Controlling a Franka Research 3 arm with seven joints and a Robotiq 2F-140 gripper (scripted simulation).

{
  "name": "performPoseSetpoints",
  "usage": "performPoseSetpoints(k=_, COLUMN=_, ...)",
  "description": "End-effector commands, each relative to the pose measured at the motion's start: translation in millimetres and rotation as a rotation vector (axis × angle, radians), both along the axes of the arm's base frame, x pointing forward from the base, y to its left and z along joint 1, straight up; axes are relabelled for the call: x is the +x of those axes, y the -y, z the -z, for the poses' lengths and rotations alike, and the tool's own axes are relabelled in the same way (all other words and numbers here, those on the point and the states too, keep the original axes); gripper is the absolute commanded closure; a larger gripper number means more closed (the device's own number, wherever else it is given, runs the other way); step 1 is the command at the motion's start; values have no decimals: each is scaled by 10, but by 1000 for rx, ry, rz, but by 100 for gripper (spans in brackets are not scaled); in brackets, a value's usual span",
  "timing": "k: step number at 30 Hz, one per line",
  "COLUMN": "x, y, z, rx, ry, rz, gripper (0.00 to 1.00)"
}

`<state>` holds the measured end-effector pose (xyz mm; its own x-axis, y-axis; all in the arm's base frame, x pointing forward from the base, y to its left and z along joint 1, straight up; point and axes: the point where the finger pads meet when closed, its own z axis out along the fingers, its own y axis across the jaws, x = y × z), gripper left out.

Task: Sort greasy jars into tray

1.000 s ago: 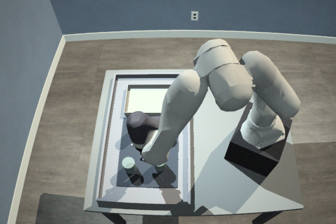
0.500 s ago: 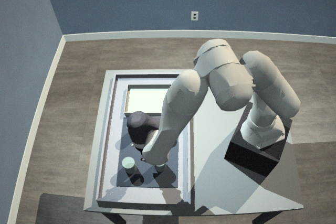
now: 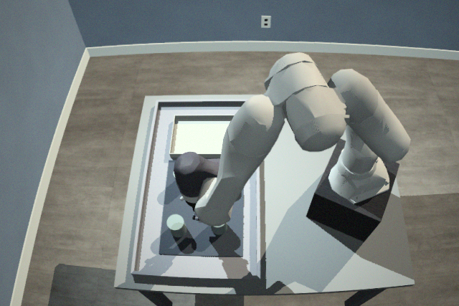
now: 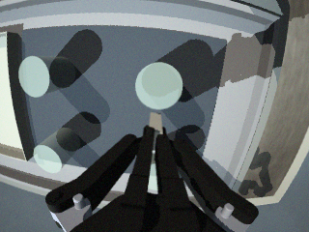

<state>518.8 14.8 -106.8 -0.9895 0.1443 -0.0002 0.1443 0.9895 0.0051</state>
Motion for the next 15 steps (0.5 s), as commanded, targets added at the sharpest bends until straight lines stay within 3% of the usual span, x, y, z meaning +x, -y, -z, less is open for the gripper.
performPoseSetpoints(k=1, x=1, y=-2, z=-6, rx=1, ry=3, rz=-1, gripper=100)
performPoseSetpoints(k=15, x=-15, y=-5, z=-6, rx=1, ry=3, rz=-1, gripper=100)
